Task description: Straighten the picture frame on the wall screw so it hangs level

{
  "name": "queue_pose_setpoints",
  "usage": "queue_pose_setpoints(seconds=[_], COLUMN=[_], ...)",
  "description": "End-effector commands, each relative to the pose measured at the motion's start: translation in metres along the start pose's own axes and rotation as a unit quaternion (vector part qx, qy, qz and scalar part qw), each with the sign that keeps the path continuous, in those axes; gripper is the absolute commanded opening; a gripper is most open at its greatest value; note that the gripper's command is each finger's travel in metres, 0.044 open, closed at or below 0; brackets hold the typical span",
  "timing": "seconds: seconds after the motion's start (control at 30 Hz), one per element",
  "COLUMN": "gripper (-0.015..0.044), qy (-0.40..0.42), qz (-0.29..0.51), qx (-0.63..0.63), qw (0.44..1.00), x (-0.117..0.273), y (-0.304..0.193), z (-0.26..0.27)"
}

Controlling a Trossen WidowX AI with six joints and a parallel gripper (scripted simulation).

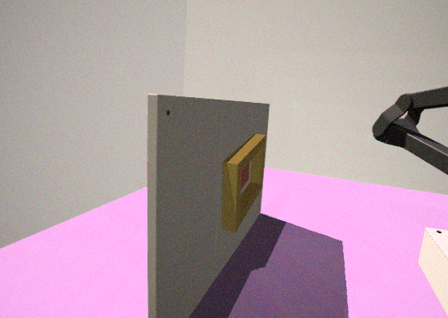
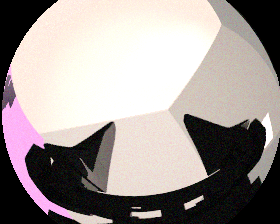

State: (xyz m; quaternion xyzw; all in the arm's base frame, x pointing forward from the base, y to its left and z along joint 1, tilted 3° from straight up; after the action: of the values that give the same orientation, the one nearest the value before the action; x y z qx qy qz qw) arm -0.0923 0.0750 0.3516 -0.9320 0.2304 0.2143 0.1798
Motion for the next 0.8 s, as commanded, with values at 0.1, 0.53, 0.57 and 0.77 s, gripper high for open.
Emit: queue_pose_setpoints(seconds=[0.1, 0.53, 0.57, 0.77], gripper=[0.0295, 0.026, 0.026, 0.026], qy=[0.012, -0.209, -0.233, -0.389], qz=[0.101, 0.477, 0.49, 0.538], qx=[-0.099, -0.413, -0.421, -0.447], qw=[0.99, 0.747, 0.727, 0.6], x=[0.002, 0.062, 0.067, 0.103], y=[-0.02, -0.097, -0.1, -0.114], z=[0.015, 0.067, 0.069, 0.078])
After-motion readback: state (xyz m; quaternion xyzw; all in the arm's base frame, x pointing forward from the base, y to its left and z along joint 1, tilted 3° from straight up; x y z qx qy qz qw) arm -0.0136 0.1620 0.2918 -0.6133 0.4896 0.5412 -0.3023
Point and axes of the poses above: the point midway between the two fingers, 35 mm back from their tips, its own x axis back along the fingers, its own z axis across the jaws, y = z × x, the point moved 8 cm from there along x, back along the fingers, and after that the axes turned 3 degrees about x, right-handed, at the moved point
